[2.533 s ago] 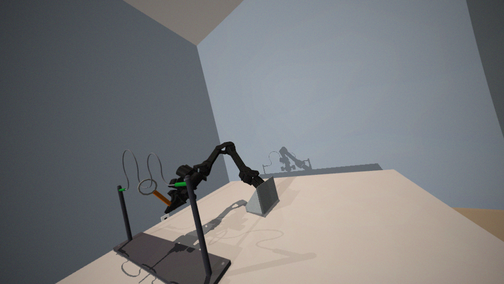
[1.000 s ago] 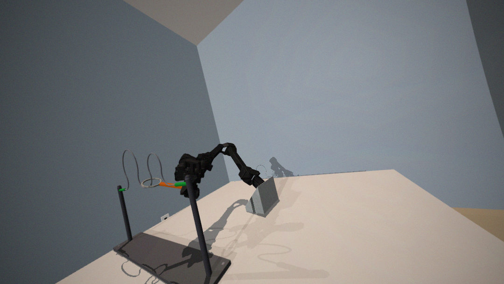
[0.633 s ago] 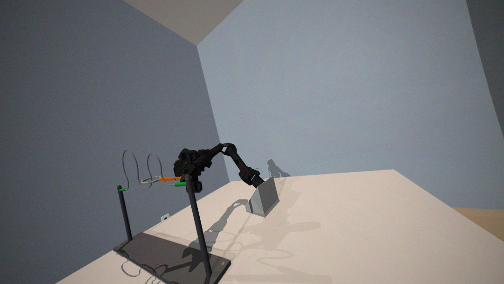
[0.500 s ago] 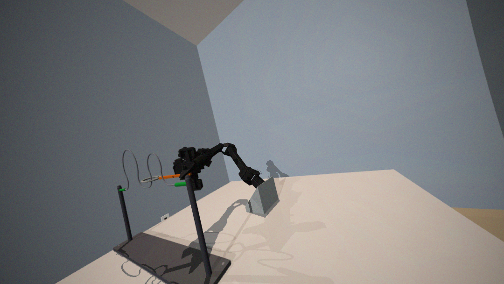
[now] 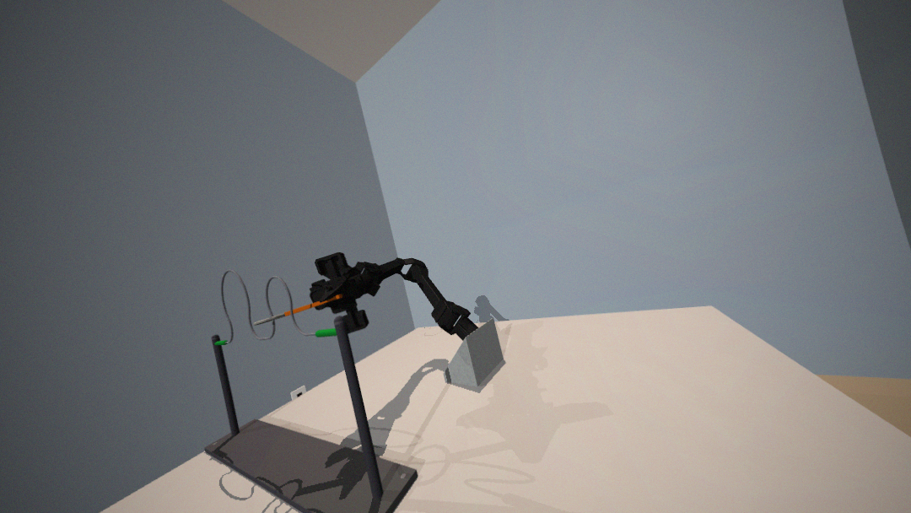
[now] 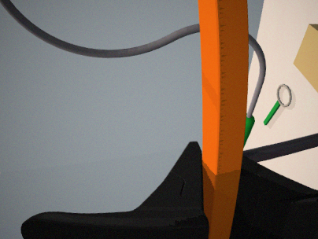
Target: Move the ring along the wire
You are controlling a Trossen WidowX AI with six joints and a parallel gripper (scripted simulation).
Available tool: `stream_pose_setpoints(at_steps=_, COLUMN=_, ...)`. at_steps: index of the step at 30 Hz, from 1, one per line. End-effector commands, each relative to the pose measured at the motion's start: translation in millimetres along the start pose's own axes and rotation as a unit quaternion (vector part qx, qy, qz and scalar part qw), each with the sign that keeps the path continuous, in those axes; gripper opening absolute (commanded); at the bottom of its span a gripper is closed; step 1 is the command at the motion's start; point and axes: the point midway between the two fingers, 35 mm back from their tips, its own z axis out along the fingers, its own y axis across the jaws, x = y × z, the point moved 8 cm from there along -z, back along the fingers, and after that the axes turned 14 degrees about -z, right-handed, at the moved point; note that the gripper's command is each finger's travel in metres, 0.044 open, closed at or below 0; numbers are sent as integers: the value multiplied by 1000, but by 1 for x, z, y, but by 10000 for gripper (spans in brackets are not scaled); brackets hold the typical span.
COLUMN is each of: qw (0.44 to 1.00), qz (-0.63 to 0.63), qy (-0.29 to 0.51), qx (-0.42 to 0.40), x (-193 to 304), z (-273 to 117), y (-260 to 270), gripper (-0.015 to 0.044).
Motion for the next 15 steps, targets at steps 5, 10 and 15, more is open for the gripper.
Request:
stream_pose_setpoints(at_steps=5, qw=999, qz=28, qy=-3, qx=-23, x=-6, z=-3, y=12, gripper=-150)
stream_pose_setpoints(at_steps=10, qw=999, qz=39, qy=-3, qx=-29, x=-9, z=-4, y=17, gripper=-150)
stream_pose_setpoints(at_steps=15, qw=999, qz=40, qy=-3, qx=-29, x=-11, z=-5, y=21, gripper=-150)
